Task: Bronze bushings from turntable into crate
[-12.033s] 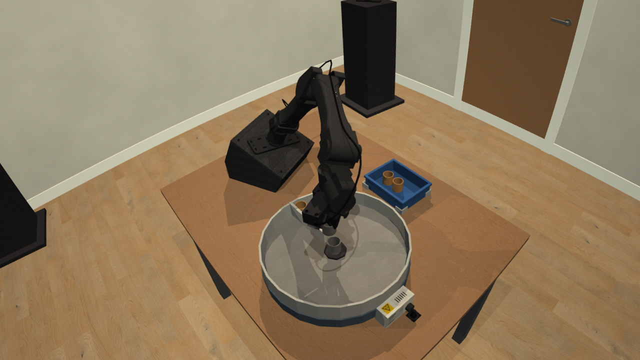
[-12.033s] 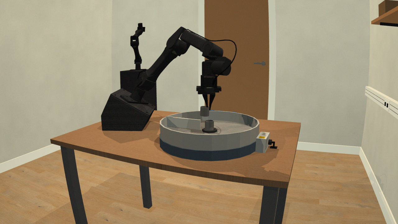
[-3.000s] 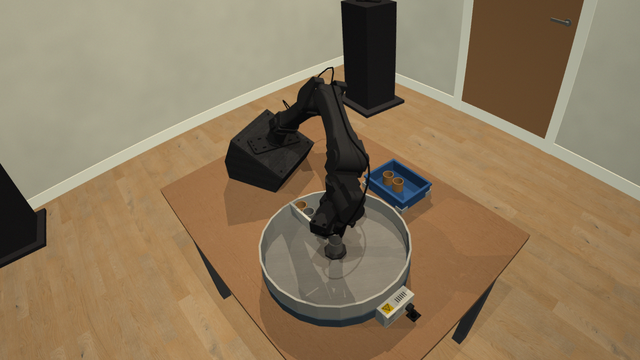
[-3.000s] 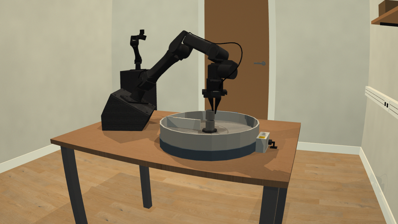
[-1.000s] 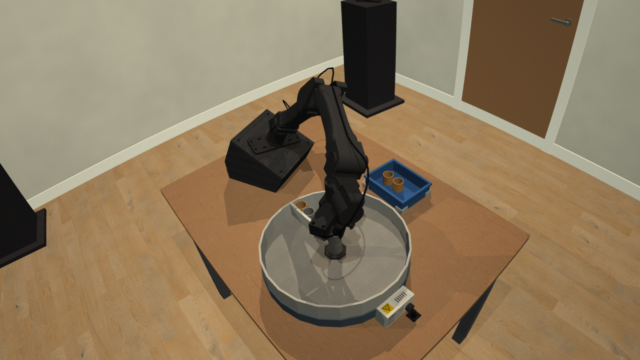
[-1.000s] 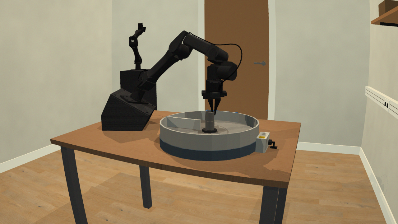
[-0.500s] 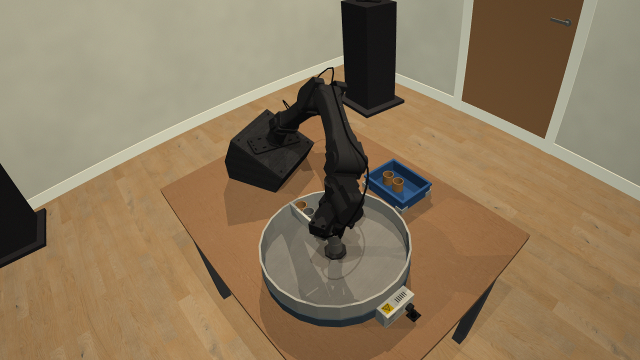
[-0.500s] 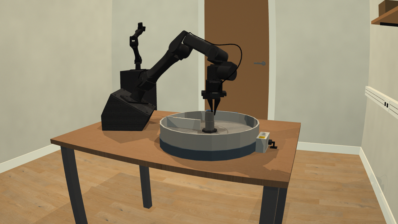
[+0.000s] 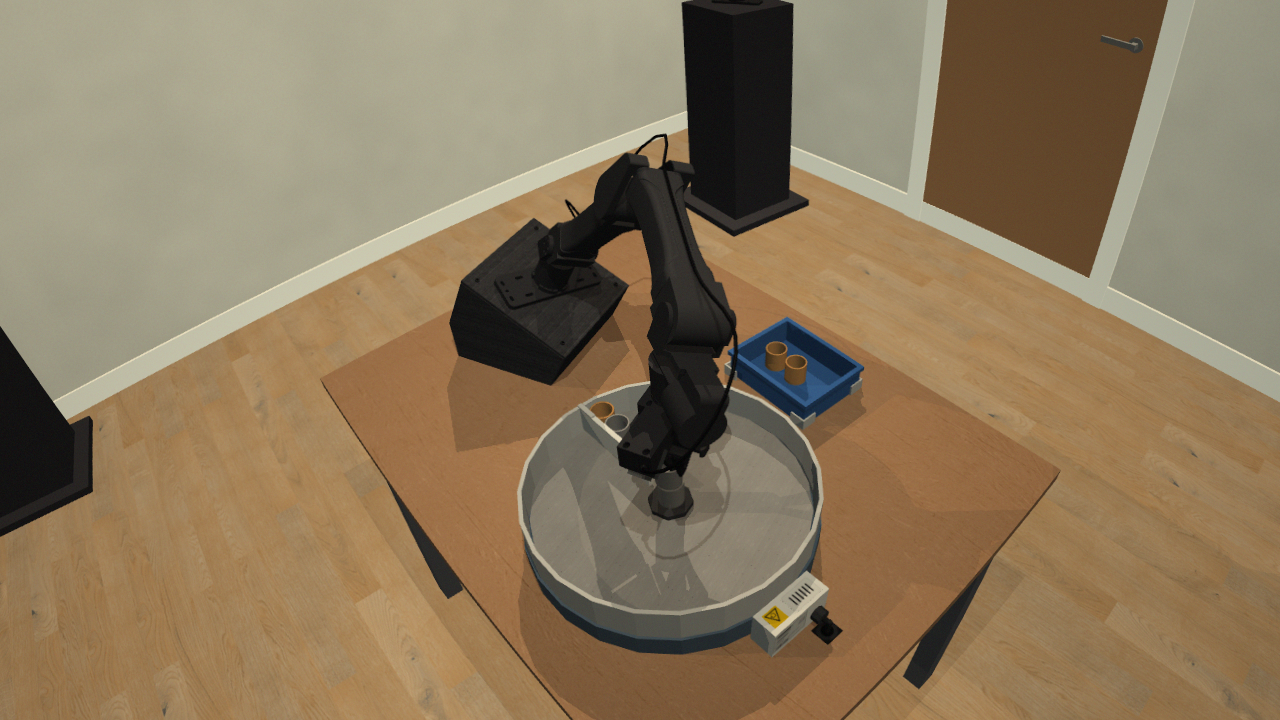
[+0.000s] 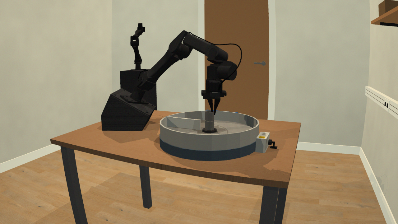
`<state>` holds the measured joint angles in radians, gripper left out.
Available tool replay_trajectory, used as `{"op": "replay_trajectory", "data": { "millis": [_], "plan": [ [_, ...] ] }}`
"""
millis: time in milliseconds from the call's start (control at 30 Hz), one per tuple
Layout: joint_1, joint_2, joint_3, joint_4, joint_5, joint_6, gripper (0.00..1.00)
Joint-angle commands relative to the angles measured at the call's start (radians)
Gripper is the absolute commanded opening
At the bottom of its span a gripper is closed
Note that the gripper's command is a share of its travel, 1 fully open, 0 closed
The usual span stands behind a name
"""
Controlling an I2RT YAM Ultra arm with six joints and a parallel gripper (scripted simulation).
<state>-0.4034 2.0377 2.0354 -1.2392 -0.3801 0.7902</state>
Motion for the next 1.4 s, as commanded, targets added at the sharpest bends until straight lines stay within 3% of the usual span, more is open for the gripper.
{"op": "replay_trajectory", "data": {
  "millis": [0,800,833,1367],
  "plan": [
    [-0.019,-0.046,-0.002,0.011,0.015,0.008,0.00],
    [-0.019,-0.046,-0.002,0.011,0.015,0.008,0.00],
    [-0.019,-0.046,-0.002,0.011,0.015,0.008,0.16],
    [-0.019,-0.046,-0.001,0.008,0.015,0.007,0.16]
  ]
}}
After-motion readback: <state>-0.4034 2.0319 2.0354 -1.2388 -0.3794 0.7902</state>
